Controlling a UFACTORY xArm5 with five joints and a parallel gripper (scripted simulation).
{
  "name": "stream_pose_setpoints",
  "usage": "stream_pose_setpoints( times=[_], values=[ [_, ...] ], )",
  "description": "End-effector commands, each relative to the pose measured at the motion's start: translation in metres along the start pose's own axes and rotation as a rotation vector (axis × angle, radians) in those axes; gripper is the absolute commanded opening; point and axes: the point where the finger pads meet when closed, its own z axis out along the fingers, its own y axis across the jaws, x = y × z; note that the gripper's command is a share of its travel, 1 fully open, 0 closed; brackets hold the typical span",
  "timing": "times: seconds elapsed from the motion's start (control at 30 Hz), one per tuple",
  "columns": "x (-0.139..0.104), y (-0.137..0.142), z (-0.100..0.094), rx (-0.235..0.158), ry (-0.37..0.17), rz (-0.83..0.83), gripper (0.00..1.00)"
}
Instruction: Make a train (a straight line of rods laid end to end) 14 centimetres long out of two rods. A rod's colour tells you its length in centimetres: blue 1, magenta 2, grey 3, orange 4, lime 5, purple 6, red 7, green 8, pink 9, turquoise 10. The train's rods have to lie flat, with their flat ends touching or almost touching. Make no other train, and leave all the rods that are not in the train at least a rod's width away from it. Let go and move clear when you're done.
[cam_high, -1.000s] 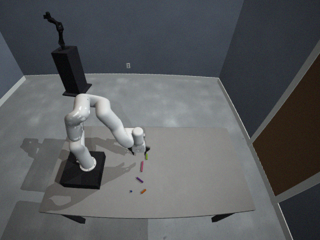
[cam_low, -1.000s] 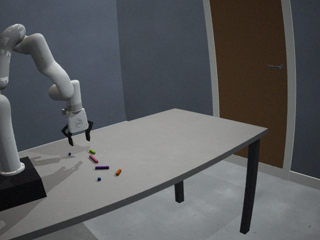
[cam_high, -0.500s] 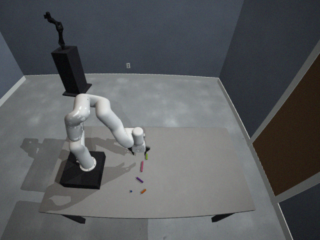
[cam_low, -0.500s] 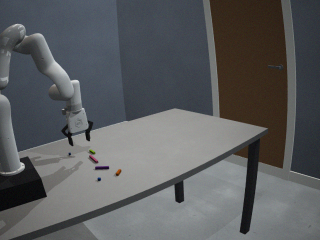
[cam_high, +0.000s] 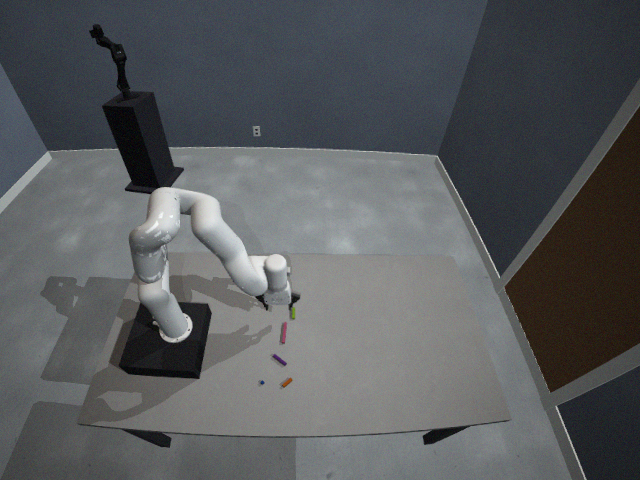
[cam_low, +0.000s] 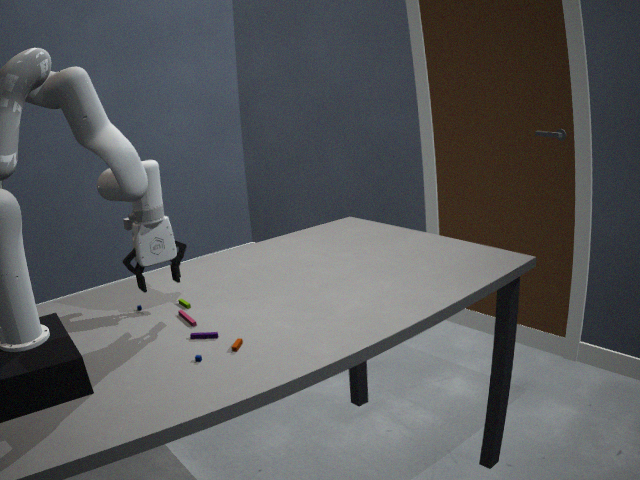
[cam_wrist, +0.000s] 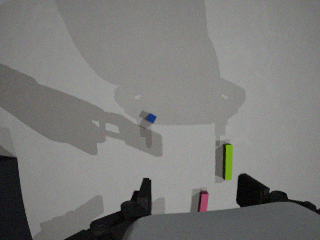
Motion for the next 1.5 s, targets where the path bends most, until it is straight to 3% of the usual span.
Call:
stream_pose_setpoints(
  times=[0.0, 0.2, 1.47],
  values=[
    [0.001, 0.002, -0.001, -0.003, 0.001, -0.019, 1.00],
    [0.004, 0.005, -0.001, -0.003, 0.001, -0.102, 1.00],
    [0.042, 0.049, -0.002, -0.003, 0.000, -1.261, 1.00]
  ],
)
